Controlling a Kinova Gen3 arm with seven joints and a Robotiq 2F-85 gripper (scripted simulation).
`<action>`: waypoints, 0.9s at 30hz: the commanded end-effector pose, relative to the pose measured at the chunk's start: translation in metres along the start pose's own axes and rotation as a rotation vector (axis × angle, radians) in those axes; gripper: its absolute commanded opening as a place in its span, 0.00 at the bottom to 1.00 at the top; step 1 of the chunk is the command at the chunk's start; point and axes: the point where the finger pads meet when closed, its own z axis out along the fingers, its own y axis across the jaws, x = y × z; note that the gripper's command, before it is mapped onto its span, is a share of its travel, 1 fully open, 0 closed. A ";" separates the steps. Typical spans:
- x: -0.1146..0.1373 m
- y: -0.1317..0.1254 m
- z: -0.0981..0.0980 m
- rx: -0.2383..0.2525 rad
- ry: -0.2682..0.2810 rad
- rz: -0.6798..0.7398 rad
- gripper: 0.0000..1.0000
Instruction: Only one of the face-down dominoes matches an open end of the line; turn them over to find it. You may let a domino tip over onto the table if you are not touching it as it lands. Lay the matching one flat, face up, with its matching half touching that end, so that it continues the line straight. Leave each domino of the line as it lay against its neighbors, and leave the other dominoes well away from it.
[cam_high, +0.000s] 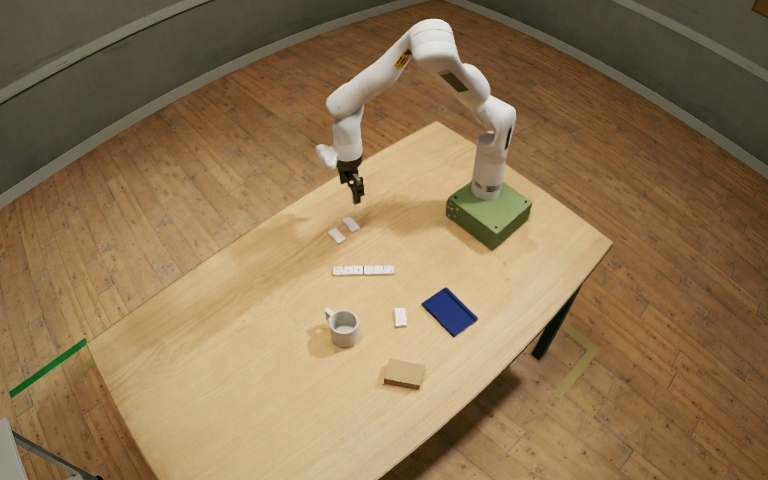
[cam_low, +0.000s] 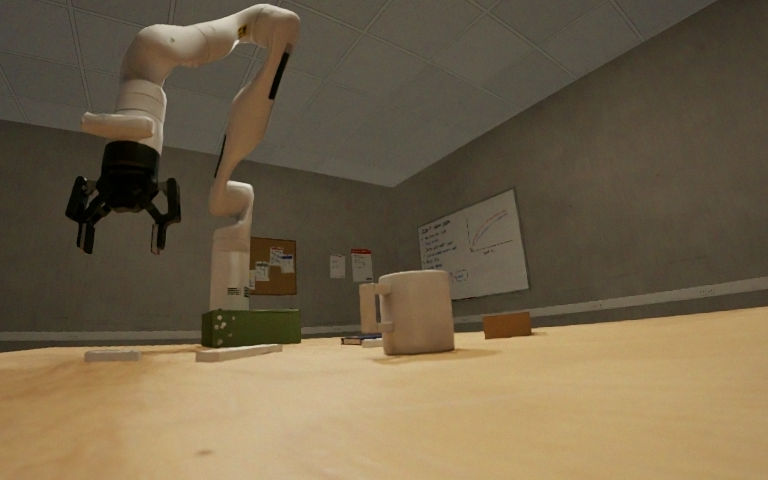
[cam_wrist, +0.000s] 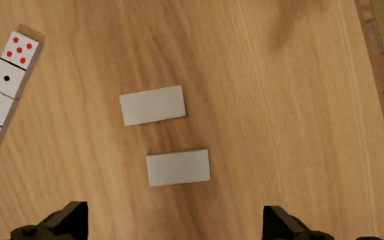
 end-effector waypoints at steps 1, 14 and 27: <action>-0.001 0.001 0.002 0.001 -0.004 0.109 1.00; -0.003 0.004 0.015 0.003 -0.016 0.567 1.00; -0.001 0.010 0.026 0.000 -0.009 1.061 1.00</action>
